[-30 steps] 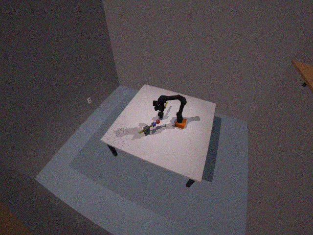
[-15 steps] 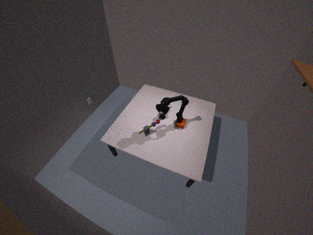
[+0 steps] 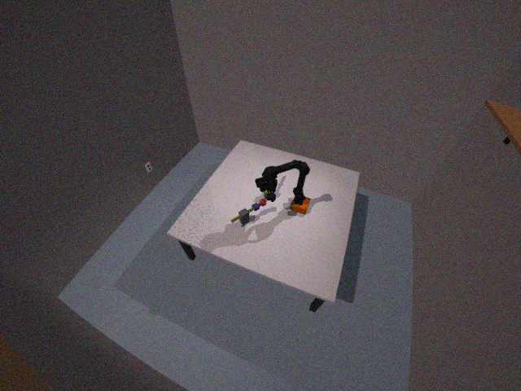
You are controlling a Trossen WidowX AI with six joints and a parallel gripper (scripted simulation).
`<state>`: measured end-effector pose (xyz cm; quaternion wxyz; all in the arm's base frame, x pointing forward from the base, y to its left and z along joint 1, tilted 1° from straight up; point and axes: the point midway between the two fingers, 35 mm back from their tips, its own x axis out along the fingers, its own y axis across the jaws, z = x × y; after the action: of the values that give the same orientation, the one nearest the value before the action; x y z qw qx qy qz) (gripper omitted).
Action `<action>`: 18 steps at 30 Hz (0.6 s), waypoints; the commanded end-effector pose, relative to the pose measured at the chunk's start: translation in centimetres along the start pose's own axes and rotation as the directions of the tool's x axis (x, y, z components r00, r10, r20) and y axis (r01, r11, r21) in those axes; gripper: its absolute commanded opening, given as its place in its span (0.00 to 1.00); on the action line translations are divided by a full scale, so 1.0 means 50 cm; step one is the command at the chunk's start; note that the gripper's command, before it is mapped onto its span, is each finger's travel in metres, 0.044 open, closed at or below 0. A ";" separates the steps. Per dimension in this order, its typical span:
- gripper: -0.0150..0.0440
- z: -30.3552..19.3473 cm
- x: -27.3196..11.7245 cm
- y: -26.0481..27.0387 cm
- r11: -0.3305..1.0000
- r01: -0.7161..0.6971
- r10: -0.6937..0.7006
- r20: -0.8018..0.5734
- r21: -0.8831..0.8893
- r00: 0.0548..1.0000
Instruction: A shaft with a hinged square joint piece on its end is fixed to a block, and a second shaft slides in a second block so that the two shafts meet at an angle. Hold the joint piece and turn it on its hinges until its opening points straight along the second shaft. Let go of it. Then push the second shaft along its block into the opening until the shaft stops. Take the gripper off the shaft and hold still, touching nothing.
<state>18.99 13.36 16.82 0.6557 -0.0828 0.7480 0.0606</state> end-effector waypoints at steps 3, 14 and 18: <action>1.00 0.001 0.020 0.000 0.997 -0.002 -0.002 -0.054 -0.078 0.999; 1.00 0.011 0.063 0.002 0.997 -0.002 -0.002 -0.054 -0.078 0.999; 1.00 0.016 0.095 0.002 0.997 -0.002 -0.002 -0.054 -0.078 0.999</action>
<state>19.28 13.46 13.49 0.6361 -0.1075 0.7593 0.0852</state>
